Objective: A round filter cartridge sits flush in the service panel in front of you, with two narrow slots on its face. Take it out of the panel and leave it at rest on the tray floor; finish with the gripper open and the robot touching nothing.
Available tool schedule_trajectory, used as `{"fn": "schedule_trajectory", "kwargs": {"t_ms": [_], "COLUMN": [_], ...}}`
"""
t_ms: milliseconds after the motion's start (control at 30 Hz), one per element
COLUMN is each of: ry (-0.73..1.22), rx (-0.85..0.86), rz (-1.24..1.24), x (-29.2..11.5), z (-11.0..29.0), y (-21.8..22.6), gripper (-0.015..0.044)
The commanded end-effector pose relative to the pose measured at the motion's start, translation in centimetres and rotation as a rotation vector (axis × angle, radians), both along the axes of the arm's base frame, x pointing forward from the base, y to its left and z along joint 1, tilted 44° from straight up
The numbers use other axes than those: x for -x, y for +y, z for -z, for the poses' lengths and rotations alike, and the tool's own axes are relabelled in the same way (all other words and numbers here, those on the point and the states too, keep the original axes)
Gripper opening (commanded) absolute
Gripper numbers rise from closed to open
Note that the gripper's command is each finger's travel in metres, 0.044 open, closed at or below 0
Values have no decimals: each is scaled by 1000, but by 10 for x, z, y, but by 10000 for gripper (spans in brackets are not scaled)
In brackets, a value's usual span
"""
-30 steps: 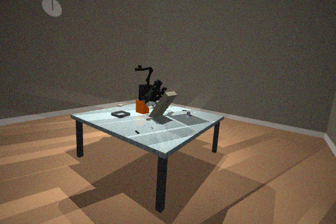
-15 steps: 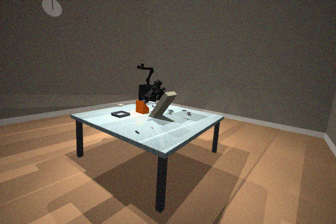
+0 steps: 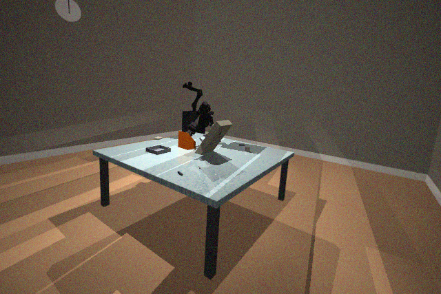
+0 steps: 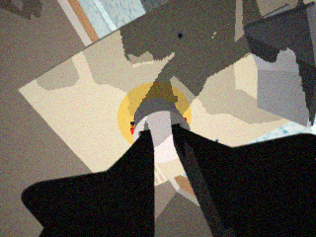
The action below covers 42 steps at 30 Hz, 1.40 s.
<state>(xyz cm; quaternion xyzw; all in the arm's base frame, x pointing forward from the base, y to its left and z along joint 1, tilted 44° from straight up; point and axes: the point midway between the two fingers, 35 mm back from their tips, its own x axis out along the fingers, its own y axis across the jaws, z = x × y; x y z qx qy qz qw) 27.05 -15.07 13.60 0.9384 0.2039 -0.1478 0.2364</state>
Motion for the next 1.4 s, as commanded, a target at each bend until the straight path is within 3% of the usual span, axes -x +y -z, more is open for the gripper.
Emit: {"fn": "schedule_trajectory", "kwargs": {"t_ms": [0,400,1200,1300,1367], "ry": [-13,-19,-19,-15,-15], "rx": [12,13,12,7,7], "rz": [8,9,9,7,7], "x": [15,21,48,46,46], "z": [-9,-11,40,37,37], "y": [-6,-5,45,41,41], "gripper": [0,0,0,79,90]}}
